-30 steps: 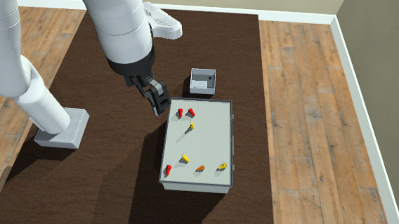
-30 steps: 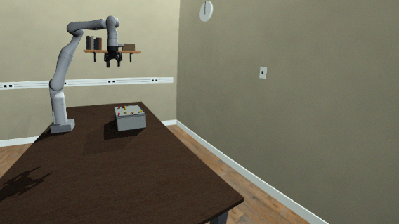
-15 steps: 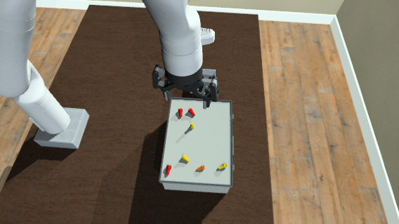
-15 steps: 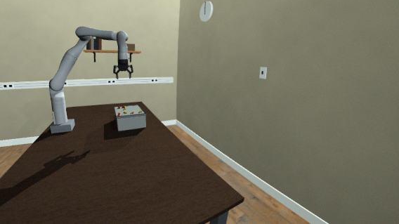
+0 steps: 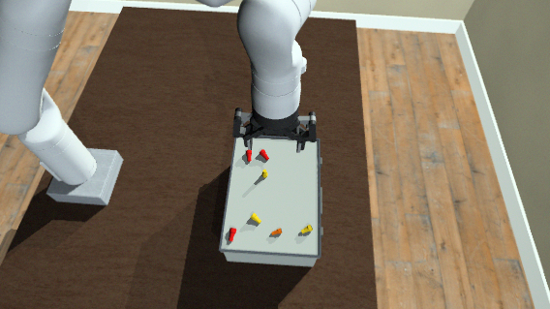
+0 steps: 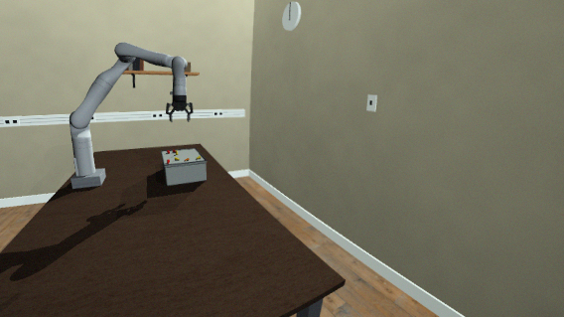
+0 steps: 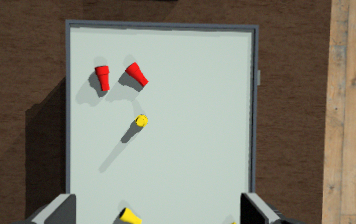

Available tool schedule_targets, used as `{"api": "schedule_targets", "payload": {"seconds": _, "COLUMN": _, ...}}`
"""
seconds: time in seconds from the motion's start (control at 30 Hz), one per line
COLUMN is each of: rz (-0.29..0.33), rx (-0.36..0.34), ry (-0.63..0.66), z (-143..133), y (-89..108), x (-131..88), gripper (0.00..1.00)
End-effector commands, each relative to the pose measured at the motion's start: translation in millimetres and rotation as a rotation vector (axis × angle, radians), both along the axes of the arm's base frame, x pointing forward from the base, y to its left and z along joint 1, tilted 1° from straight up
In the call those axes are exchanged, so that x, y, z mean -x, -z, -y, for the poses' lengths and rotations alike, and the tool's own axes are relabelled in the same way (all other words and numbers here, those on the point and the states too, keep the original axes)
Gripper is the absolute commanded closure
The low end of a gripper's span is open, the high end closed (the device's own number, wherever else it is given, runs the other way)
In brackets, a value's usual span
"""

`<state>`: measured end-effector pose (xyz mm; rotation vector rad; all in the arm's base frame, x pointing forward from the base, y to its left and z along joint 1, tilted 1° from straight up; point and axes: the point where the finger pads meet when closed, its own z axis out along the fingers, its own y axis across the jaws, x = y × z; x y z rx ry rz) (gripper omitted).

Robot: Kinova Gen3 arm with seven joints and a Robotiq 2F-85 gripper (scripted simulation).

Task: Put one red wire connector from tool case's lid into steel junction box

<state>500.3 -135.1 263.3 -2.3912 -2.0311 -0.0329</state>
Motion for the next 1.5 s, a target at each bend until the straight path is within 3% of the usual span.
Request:
{"api": "schedule_targets", "payload": {"seconds": 0.0, "rz": -0.001, "rx": 0.001, "ry": 0.002, "z": 1, "y": 0.5, "x": 0, "gripper": 0.0}}
{"api": "schedule_targets", "payload": {"seconds": 0.03, "rz": -0.001, "rx": 0.001, "ry": 0.002, "z": 1, "y": 0.5, "x": 0, "gripper": 0.0}}
{"api": "schedule_targets", "payload": {"seconds": 0.07, "rz": -0.001, "rx": 0.001, "ry": 0.002, "z": 1, "y": 0.5, "x": 0, "gripper": 0.9}}
{"api": "schedule_targets", "payload": {"seconds": 1.17, "rz": -0.001, "rx": 0.001, "ry": 0.002, "z": 1, "y": 0.5, "x": 0, "gripper": 0.9}}
{"api": "schedule_targets", "payload": {"seconds": 1.2, "rz": -0.001, "rx": 0.001, "ry": 0.002, "z": 1, "y": 0.6, "x": 0, "gripper": 0.63}}
{"api": "schedule_targets", "payload": {"seconds": 1.33, "rz": -0.001, "rx": 0.0, "ry": 0.004, "z": 4, "y": 3.6, "x": 1, "gripper": 0.63}}
{"api": "schedule_targets", "payload": {"seconds": 1.47, "rz": 0.002, "rx": -0.005, "ry": 0.025, "z": 25, "y": 28.0, "x": 14, "gripper": 0.63}}
